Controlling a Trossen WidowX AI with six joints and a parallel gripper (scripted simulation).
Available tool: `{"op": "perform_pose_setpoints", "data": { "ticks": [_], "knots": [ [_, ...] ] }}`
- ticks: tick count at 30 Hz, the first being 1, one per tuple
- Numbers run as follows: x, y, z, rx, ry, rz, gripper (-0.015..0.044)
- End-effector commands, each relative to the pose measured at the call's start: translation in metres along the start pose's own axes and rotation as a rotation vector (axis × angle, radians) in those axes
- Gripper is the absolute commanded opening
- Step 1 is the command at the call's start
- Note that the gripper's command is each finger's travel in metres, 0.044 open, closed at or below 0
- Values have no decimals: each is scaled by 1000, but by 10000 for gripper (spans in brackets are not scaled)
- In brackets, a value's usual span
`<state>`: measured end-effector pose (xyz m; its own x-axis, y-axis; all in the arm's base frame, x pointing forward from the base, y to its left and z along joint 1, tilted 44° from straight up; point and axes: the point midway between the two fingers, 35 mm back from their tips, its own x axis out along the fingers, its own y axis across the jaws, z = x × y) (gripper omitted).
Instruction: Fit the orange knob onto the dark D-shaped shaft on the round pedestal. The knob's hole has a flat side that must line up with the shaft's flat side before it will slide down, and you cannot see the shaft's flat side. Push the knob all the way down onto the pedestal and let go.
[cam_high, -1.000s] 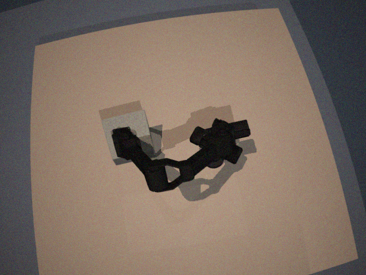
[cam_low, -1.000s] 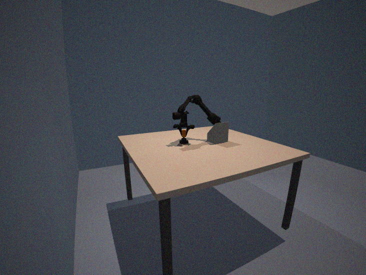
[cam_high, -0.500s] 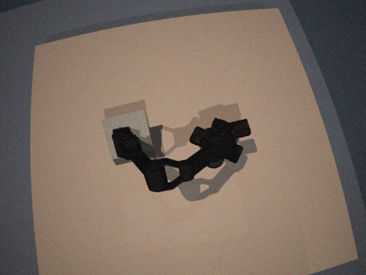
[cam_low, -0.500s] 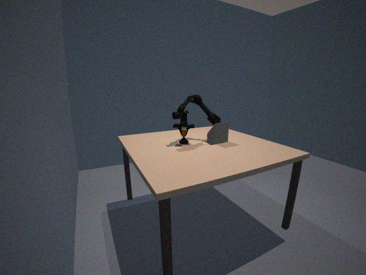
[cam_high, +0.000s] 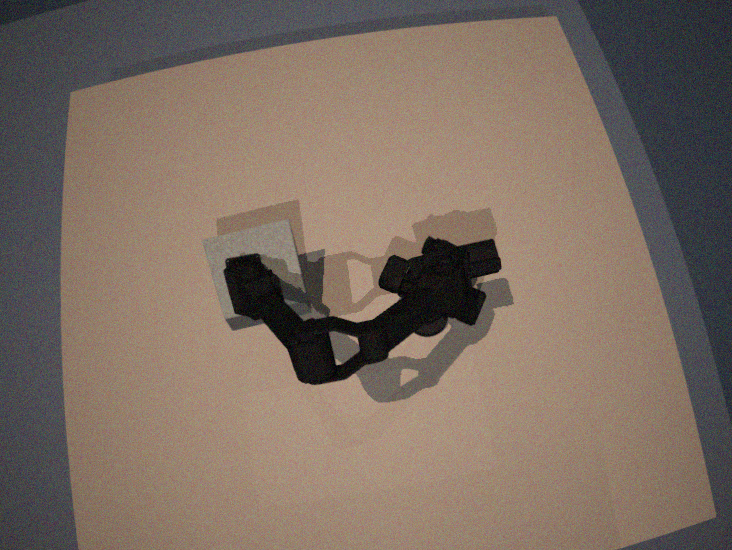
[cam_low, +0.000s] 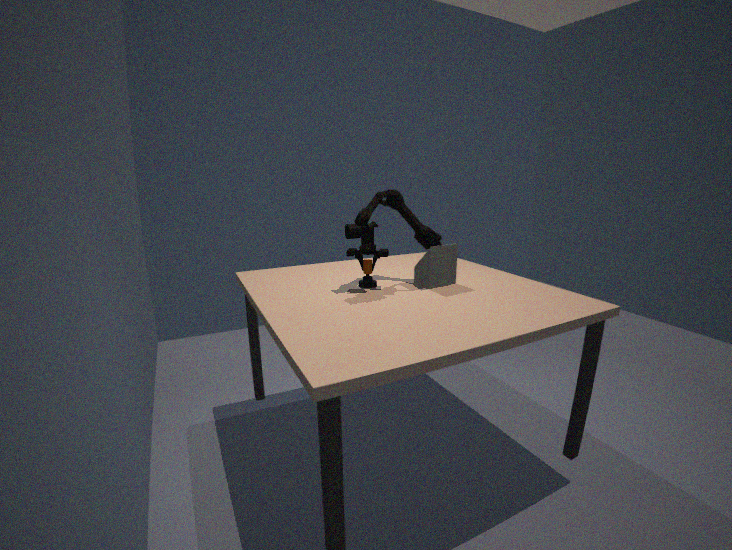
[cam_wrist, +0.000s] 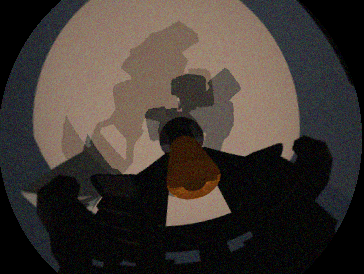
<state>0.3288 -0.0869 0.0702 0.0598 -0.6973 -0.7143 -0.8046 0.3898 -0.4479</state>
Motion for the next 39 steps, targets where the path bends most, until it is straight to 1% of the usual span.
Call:
{"op": "perform_pose_setpoints", "data": {
  "ticks": [1,7,10,30,39],
  "knots": [
    [1,0,0,-4,0,-2,0],
    [-4,0,1,-4,0,-2,0],
    [-3,0,1,-48,0,-2,0],
    [4,0,0,-56,0,-2,0],
    [12,0,-1,-52,0,-2,0]
  ]
}}
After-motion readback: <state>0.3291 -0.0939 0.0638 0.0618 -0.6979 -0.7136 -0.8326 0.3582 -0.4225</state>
